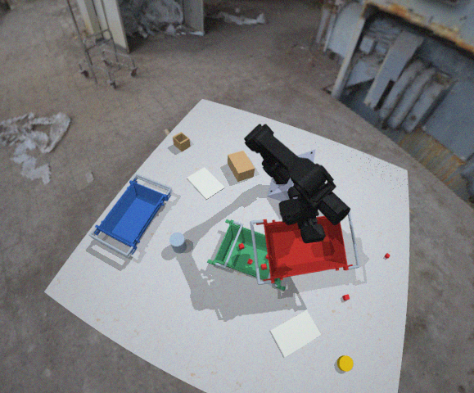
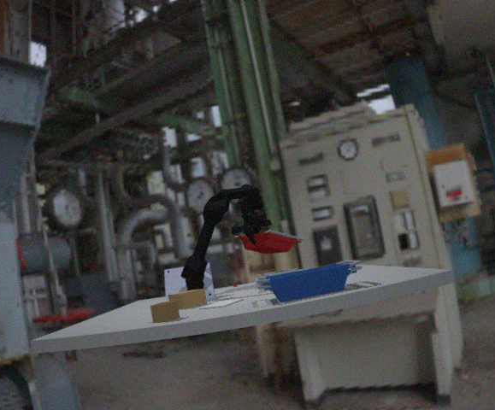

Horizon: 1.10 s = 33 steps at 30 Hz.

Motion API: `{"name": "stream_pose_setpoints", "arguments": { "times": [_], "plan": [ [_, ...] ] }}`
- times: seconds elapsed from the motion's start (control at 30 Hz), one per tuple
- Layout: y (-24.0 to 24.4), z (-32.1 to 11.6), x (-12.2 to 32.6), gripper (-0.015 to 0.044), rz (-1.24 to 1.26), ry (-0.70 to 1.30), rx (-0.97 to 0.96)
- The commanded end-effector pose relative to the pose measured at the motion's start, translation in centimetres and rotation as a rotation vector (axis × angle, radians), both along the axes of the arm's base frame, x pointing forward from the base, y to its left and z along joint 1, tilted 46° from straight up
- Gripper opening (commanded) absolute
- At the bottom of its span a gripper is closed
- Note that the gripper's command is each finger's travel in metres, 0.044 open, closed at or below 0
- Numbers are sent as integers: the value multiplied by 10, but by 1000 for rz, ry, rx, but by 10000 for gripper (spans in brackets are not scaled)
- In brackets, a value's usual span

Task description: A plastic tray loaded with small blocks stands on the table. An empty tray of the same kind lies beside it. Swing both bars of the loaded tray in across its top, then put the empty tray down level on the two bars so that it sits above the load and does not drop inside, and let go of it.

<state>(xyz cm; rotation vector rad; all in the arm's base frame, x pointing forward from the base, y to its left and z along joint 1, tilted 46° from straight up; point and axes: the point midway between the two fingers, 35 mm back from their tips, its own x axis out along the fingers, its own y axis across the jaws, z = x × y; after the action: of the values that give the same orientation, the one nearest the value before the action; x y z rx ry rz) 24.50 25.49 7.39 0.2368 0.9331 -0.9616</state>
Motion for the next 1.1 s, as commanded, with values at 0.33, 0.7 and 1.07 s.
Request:
{"name": "stream_pose_setpoints", "arguments": {
  "times": [0.33,0.7,1.07],
  "plan": [
    [-54,48,34,0,-165,-184,41],
    [-83,66,44,0,-245,-263,47],
    [-83,66,44,0,-245,-263,47]
  ]
}}
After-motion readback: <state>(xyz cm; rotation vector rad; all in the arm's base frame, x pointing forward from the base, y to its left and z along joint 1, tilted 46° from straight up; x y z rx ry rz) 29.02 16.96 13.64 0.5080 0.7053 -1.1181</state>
